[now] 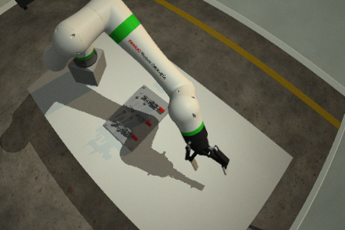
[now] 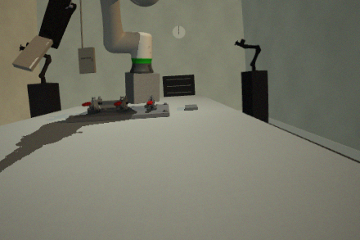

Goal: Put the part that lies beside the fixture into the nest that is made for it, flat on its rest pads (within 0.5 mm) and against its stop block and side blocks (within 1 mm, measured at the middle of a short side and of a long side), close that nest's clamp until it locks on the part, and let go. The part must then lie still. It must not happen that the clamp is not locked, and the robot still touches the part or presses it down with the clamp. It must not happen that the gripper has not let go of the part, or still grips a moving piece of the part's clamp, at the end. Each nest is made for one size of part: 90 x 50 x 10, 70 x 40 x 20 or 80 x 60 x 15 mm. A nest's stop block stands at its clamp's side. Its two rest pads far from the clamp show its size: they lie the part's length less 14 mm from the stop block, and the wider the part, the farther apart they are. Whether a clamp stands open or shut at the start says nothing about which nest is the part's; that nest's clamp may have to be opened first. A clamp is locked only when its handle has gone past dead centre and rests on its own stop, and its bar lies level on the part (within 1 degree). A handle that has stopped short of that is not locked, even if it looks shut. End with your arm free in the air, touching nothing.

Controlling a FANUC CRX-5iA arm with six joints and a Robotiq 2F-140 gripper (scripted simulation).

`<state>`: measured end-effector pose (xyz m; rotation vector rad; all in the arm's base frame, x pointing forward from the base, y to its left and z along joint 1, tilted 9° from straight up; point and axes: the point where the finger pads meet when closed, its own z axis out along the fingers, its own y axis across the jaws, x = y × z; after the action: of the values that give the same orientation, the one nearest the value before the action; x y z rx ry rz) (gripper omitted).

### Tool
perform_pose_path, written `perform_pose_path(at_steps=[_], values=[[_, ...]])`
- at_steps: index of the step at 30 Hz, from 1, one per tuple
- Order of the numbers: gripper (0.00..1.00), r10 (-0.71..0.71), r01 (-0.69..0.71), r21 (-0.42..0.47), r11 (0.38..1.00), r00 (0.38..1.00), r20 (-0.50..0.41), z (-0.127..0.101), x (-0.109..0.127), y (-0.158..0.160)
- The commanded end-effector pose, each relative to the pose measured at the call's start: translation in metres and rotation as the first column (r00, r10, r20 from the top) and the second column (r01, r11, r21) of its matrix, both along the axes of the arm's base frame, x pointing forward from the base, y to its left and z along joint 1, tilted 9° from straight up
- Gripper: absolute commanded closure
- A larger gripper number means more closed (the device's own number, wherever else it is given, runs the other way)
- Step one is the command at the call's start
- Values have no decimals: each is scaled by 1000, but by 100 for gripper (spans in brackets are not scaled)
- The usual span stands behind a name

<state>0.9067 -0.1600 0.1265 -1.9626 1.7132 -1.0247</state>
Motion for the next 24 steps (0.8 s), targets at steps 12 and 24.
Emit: perform_pose_path(at_steps=[12, 24], values=[[0, 0, 0, 0, 1000, 1000, 1, 0, 0, 0], [0, 76, -82, -71, 994, 994, -82, 10, -44, 24]])
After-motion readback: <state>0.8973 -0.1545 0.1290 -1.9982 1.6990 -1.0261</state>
